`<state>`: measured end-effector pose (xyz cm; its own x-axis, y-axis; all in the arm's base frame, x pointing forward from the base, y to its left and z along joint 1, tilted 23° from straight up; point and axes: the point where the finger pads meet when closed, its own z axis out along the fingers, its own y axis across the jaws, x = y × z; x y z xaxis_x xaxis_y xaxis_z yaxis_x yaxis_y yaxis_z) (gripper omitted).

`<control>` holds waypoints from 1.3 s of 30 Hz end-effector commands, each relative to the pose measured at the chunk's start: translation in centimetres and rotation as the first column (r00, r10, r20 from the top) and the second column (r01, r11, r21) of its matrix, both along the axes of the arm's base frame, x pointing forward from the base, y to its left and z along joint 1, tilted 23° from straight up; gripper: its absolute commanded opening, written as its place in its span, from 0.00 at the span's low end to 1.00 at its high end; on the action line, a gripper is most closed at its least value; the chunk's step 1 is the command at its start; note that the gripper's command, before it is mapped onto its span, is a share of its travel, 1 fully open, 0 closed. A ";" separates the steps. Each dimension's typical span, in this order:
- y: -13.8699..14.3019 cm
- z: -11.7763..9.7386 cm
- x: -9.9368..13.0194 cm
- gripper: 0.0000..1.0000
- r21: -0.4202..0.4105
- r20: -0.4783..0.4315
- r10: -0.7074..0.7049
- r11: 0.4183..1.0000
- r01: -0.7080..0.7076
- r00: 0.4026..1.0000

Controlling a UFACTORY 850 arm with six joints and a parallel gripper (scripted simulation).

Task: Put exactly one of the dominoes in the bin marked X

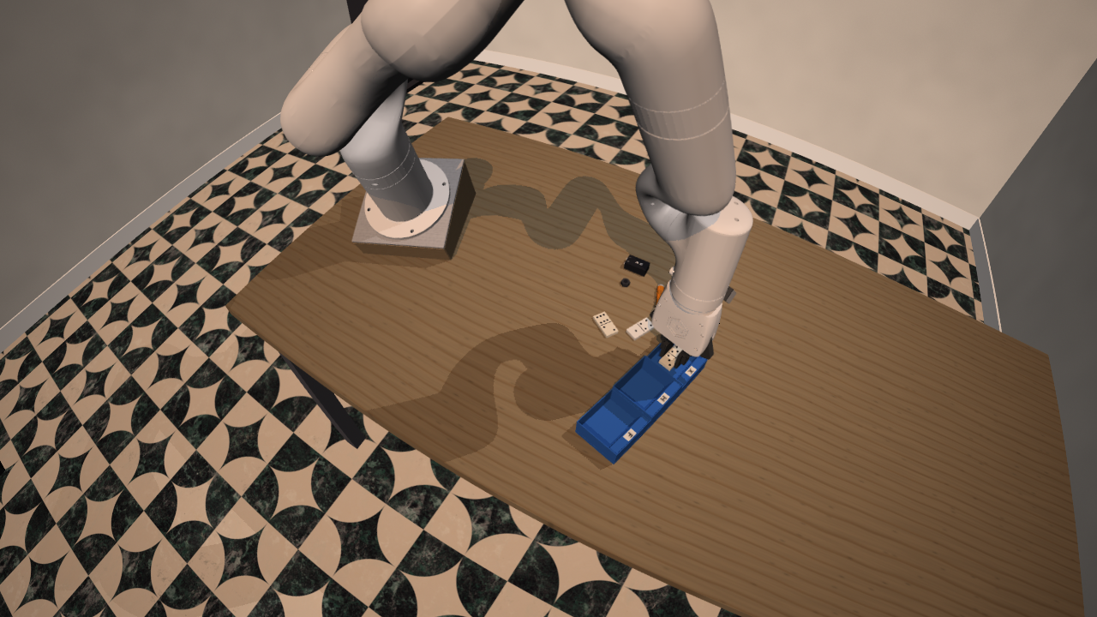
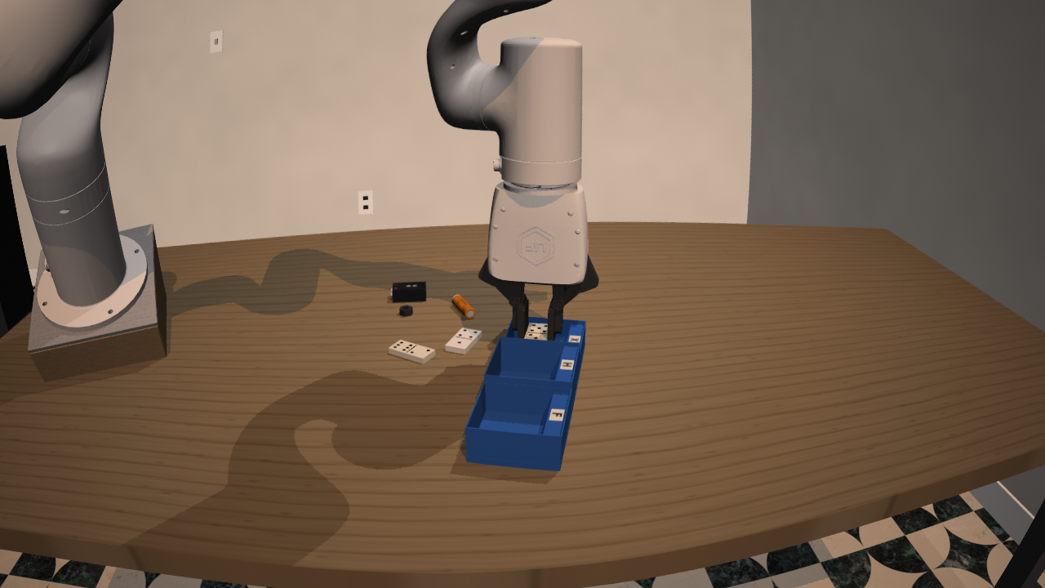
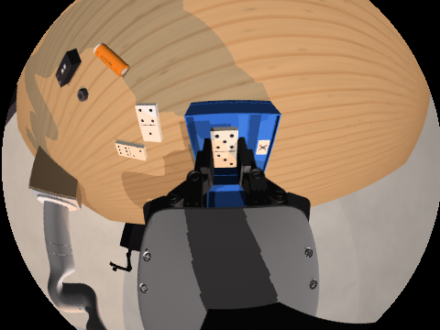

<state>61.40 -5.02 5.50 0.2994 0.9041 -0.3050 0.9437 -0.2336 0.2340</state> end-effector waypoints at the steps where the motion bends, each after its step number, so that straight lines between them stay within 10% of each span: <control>1: -0.2 -0.4 0.2 0.00 0.000 0.003 0.000 1.000 0.000 1.000; 18: -0.4 -0.9 0.3 0.00 0.000 0.003 0.000 1.000 0.000 1.000; 19: -0.4 -0.9 0.3 0.31 0.000 0.003 0.000 1.000 0.000 1.000; 39: -0.2 -0.6 0.2 0.31 0.000 0.003 0.000 1.000 0.000 1.000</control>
<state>61.56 -5.39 4.55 0.2996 0.9040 -0.3050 0.9436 -0.2334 0.2349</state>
